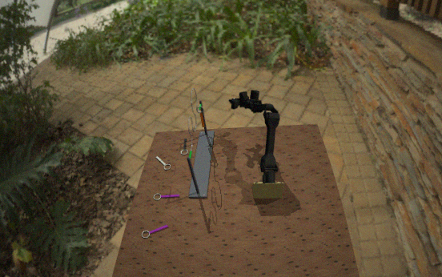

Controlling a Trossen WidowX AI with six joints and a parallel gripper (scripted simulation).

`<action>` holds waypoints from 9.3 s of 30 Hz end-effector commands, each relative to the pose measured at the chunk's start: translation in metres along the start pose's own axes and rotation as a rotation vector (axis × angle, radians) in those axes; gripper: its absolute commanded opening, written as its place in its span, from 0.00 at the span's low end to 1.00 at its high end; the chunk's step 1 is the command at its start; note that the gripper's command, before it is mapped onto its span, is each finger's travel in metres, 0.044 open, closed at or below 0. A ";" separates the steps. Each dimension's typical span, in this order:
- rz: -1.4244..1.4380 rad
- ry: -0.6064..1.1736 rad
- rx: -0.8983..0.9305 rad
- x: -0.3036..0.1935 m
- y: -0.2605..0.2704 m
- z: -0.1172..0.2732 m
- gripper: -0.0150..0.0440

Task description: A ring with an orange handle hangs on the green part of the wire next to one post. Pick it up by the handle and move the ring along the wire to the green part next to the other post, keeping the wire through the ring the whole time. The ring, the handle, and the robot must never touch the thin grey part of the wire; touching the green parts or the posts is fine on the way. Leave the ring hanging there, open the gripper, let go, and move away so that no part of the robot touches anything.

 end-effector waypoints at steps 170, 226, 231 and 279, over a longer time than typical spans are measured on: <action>0.368 0.150 0.571 -0.114 0.168 -0.112 0.00; -0.317 0.610 0.765 -0.069 0.255 -0.023 0.00; -0.442 0.633 0.787 -0.059 0.265 -0.016 0.00; -1.437 0.769 0.895 0.058 0.295 -0.001 0.00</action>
Point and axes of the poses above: the point midway between the two fingers, 35 mm back from their tips, its own z axis back along the fingers, its own y axis across the jaws, x = y × z, the point moved 3 cm from there along z, back along the fingers, and after that the axes turned 12 degrees about z, right-handed, at the moved point
